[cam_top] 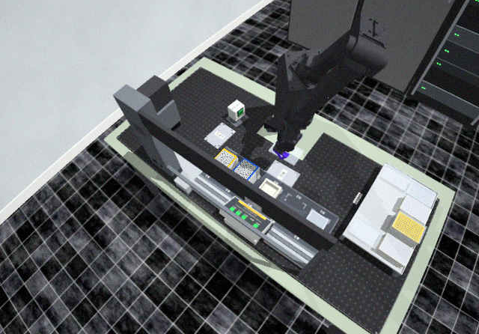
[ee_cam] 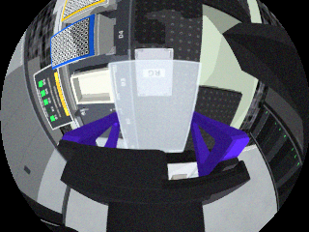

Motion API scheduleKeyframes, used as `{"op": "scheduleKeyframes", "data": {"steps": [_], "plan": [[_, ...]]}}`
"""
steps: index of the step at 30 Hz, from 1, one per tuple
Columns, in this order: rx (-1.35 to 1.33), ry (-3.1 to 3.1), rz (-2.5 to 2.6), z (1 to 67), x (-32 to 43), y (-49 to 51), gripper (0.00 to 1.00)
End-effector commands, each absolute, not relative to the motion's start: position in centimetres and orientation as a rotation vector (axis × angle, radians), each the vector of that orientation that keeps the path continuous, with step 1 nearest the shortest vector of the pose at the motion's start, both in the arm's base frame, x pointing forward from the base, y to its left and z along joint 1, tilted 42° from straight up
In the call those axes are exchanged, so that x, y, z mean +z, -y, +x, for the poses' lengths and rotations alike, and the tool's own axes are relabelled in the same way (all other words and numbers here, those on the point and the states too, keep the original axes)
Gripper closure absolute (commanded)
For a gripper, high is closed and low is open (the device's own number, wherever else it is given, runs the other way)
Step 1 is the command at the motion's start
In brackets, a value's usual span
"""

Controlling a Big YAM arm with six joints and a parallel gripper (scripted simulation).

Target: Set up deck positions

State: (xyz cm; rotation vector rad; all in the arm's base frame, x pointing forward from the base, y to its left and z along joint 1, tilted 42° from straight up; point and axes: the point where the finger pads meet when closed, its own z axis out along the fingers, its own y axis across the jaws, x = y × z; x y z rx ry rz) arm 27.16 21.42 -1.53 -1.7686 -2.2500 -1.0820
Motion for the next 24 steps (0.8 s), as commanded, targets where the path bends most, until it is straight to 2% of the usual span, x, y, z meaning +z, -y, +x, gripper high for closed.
{"op": "scheduleKeyframes", "data": {"steps": [1,24], "plan": [[-1.107,2.268,-1.746,27.48,-0.79,-21.89,1.0],[-1.088,2.253,-1.769,27.24,-1.31,-21.42,1.0]]}}
